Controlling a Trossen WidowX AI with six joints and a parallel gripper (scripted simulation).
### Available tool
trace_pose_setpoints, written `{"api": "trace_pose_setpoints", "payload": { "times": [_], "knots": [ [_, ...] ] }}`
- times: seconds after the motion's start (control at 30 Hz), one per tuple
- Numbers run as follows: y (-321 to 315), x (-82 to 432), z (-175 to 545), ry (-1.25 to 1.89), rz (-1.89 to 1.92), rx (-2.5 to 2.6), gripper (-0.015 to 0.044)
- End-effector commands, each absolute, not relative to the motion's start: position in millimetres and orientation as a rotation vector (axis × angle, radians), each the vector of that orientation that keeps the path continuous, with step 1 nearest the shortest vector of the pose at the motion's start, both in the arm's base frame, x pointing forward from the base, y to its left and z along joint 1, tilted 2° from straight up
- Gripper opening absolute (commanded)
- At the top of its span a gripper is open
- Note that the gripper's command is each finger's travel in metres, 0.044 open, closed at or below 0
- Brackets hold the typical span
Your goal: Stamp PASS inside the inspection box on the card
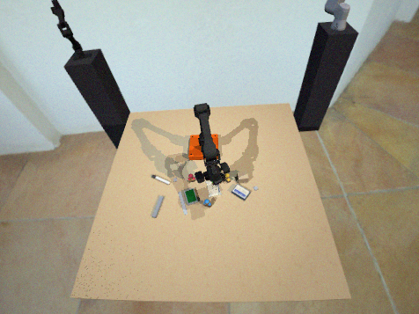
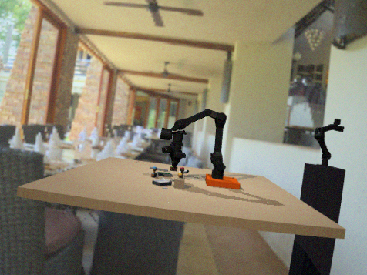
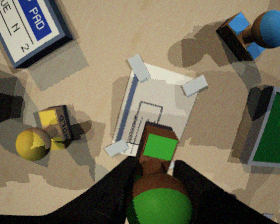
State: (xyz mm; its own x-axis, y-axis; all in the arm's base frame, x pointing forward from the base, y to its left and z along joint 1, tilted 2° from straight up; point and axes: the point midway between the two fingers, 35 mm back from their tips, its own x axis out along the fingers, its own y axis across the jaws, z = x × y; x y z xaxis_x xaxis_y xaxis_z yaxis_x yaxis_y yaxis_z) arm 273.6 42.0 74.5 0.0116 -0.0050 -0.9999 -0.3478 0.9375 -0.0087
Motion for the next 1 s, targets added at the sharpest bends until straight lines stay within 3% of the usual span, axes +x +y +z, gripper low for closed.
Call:
{"api": "trace_pose_setpoints", "payload": {
  "times": [0.0, 0.97],
  "knots": [
    [43, 273, 71, 1.545, 0.273, -0.277, 0.0000],
    [43, 274, 52, 1.541, 0.272, -0.277, 0.0000]
  ]
}}
